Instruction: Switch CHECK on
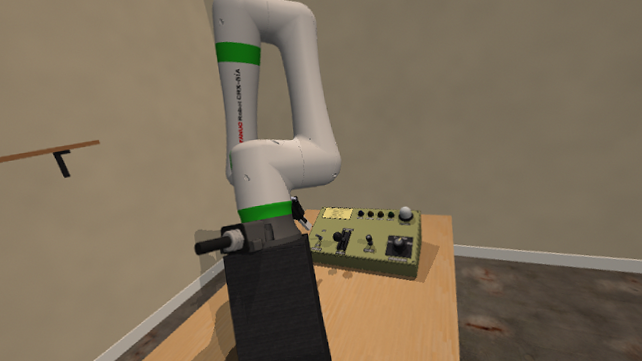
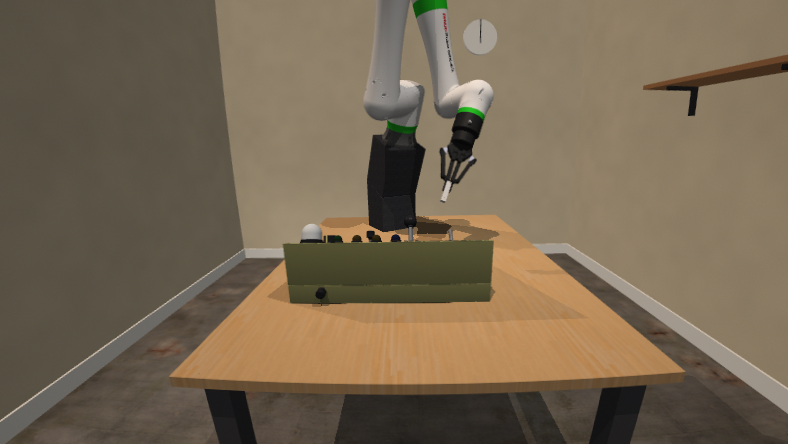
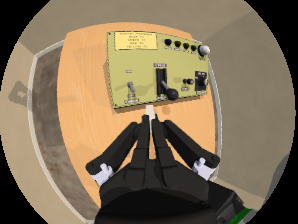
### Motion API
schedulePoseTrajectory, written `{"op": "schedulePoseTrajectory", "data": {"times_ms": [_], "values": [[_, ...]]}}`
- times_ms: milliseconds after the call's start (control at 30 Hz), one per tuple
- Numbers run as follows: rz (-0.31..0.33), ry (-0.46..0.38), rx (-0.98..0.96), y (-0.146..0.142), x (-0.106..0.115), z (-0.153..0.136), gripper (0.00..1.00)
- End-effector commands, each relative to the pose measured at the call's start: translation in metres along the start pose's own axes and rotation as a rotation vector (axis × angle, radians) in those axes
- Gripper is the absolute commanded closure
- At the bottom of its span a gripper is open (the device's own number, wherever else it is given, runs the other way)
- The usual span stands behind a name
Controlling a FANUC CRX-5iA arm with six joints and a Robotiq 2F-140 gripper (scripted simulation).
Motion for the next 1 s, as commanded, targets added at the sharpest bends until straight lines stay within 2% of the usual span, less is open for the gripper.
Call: {"op": "schedulePoseTrajectory", "data": {"times_ms": [0,967], "values": [[0.0,0.0,0.0,-0.0001,0.0001,0.0001,1.0],[-0.001,0.0,0.0,-0.0032,-0.0064,-0.0006,1.0]]}}
Point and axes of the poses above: the point where the finger pads meet when closed, its own x axis back along the fingers, its own y axis across the jaws, z = x × y, the point moved 1 cm from there along x, back along the fingers, and after that the axes turned 13 degrees about -x, right-handed, at the moved point
